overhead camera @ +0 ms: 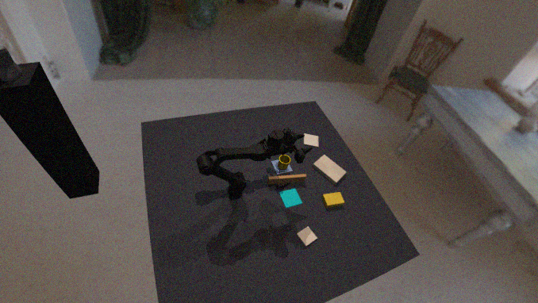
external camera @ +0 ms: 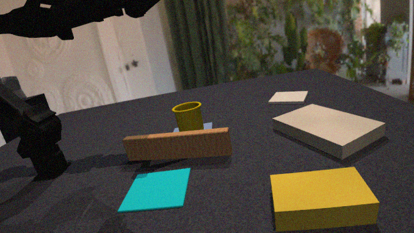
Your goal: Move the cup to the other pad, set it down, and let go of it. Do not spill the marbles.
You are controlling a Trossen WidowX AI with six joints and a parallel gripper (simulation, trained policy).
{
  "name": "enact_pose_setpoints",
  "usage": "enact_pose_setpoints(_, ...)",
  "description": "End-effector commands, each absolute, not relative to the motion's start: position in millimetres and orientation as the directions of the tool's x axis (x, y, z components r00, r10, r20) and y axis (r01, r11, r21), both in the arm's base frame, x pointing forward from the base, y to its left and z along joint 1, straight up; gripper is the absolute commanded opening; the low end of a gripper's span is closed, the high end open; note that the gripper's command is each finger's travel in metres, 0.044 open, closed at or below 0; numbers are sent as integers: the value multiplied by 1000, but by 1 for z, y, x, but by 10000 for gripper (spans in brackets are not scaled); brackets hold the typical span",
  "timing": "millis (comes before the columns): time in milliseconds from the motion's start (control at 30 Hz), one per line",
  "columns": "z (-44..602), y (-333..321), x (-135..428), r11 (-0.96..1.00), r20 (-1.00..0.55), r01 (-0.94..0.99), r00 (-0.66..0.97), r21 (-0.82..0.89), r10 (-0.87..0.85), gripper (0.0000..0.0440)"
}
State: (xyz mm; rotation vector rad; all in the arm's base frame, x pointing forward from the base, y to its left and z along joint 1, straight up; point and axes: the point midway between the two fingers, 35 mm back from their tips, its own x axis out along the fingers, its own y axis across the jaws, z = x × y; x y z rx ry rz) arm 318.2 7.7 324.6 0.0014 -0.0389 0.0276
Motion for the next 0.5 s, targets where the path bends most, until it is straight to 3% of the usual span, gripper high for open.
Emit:
enact_pose_setpoints(0, 325, 8, 318, 1000, 38, -30, 999, 1, 30, 374)
enact_pose_setpoints(367, 333, 14, 322, 998, -6, -46, 999, 33, 46, 88)
enact_pose_setpoints(467, 333, 16, 324, 997, -32, -48, 998, 54, 50, 68)
